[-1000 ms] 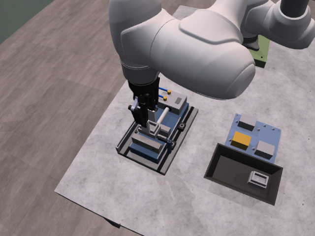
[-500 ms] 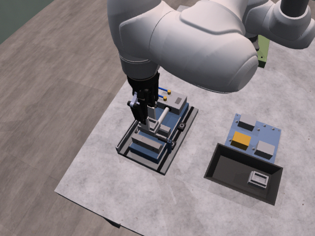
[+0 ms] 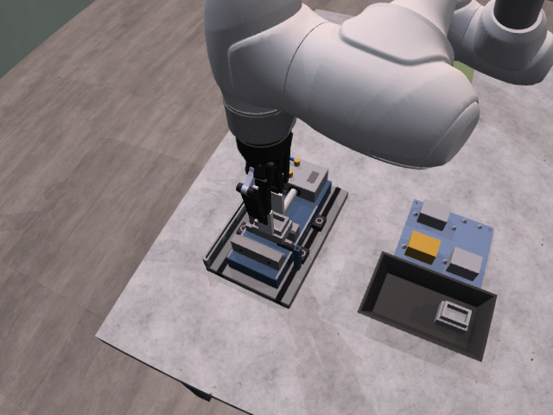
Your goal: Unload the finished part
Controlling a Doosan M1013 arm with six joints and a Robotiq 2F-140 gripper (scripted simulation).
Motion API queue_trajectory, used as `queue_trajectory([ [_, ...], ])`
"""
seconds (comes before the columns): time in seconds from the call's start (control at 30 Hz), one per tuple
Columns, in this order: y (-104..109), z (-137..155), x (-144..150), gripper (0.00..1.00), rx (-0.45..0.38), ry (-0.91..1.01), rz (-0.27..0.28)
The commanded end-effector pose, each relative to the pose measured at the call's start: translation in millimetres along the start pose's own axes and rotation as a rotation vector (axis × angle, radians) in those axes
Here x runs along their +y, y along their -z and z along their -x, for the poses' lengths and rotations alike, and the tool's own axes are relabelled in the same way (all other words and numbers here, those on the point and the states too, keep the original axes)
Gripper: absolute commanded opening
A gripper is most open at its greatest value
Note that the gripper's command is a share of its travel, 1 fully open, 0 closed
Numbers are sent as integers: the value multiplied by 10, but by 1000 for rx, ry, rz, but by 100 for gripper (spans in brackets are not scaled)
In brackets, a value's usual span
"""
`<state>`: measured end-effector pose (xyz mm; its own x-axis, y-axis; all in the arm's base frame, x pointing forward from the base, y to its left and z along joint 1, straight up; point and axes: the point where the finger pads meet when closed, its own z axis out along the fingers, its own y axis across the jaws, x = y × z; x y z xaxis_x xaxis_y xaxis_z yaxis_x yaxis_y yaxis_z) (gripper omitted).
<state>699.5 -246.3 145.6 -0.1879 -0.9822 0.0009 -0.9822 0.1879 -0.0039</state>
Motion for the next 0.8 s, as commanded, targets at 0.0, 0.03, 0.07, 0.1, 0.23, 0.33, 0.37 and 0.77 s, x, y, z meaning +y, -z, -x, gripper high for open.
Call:
queue_trajectory([
  [0.0, 1, 420, -24, 0, 0, 2, 0],
  [0.03, 1, 510, -25, 0, 0, 2, 0],
  [0.07, 1, 613, -25, 0, 0, 3, 0],
  [0.1, 1, 721, -24, 0, 0, 4, 0],
  [0.23, 1, 1044, -11, 0, 0, 6, 0],
  [0.33, 1, 1409, 21, 0, 0, 8, 0],
  [0.37, 1, 1491, 31, 0, 0, 9, 0],
  [0.77, 0, 2575, 251, 0, 0, 16, 0],
])
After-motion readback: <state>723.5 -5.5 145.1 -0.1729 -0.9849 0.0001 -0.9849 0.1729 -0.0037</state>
